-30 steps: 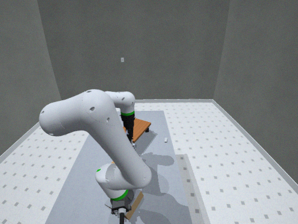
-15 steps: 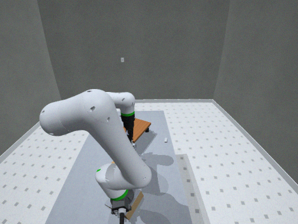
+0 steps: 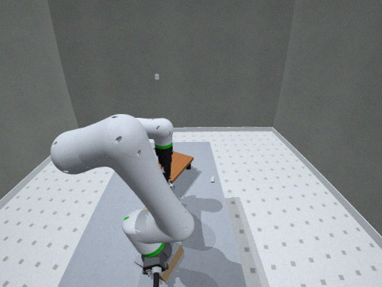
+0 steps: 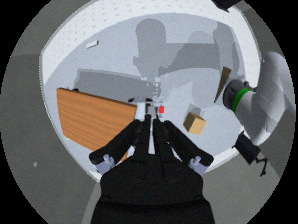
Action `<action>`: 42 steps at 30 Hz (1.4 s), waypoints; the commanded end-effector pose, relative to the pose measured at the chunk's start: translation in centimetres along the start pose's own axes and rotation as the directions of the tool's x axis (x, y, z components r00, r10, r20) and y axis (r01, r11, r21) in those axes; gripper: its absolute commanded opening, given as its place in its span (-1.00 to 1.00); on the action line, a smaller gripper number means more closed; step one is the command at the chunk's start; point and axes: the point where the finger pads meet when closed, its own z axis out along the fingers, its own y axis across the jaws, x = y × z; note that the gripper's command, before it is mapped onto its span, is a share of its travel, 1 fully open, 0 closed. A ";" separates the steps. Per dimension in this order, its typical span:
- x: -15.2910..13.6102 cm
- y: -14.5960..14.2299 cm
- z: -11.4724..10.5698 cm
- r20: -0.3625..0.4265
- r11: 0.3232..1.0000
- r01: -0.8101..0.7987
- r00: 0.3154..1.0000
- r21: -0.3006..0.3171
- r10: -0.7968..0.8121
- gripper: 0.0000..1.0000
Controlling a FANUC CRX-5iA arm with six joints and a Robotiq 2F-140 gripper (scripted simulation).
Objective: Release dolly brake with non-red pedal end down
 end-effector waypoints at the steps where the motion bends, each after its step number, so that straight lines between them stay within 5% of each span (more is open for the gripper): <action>1: 0.0 0.0 0.0 0.000 1.000 0.000 1.000 0.000 0.000 -1.00; 42: 0.0 0.0 0.7 0.000 1.000 0.000 1.000 0.000 0.000 -1.00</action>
